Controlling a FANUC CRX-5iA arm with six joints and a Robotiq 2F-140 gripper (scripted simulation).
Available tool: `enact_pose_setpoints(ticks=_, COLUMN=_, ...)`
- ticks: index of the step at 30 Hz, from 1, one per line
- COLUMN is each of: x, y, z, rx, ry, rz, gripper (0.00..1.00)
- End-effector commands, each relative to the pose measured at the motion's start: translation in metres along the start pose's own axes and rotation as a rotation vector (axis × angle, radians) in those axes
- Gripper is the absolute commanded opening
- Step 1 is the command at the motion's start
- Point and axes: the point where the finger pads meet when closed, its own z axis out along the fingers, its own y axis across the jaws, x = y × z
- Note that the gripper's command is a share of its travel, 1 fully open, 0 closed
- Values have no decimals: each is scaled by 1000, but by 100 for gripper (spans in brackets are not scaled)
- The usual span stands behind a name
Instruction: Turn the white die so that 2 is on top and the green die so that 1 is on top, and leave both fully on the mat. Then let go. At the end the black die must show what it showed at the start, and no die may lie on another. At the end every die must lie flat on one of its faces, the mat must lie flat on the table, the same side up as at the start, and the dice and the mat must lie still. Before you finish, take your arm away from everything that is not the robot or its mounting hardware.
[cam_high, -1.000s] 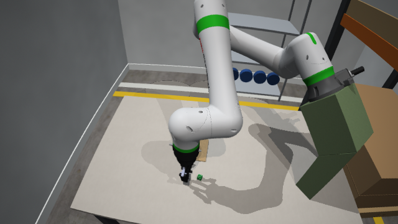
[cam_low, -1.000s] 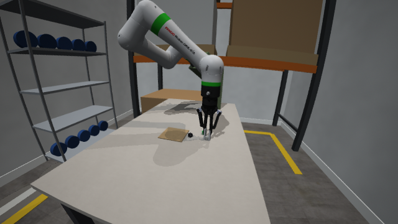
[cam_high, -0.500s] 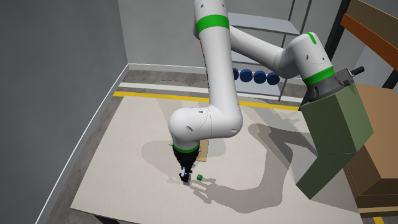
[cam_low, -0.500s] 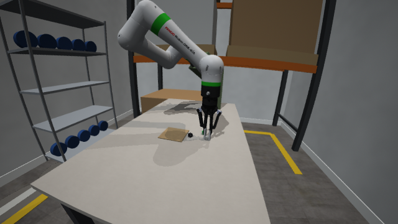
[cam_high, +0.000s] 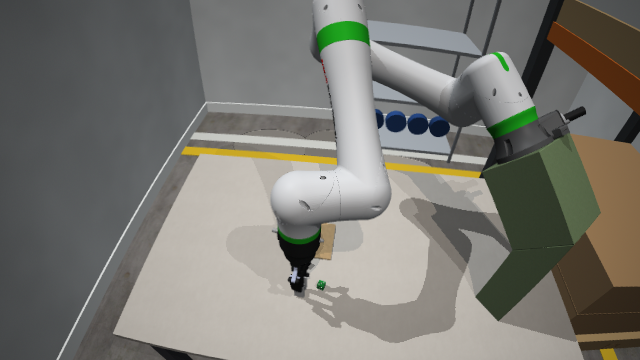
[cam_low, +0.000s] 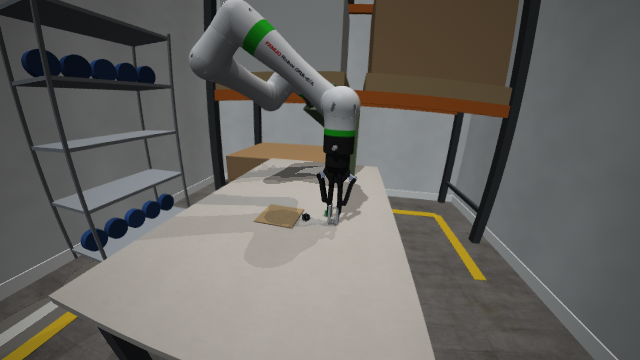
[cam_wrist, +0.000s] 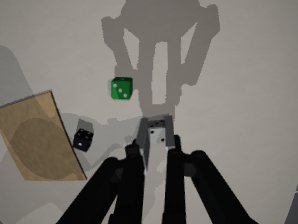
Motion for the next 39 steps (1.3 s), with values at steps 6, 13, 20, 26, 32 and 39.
enact_pose_setpoints(ticks=6, x=0, y=0, z=-38, rx=0, ry=0, rz=0, gripper=9)
enact_pose_setpoints(ticks=13, x=0, y=0, z=-84, rx=0, ry=0, rz=0, gripper=9)
enact_pose_setpoints(ticks=20, x=0, y=0, z=-94, rx=0, ry=0, rz=0, gripper=9)
enact_pose_setpoints(ticks=26, x=0, y=0, z=-94, rx=0, ry=0, rz=0, gripper=9)
enact_pose_setpoints(ticks=32, x=-19, y=-47, z=-94, rx=-5, ry=6, rz=-21, gripper=9)
enact_pose_setpoints(ticks=39, x=-36, y=-109, z=-95, rx=-7, ry=6, rz=-49, gripper=9)
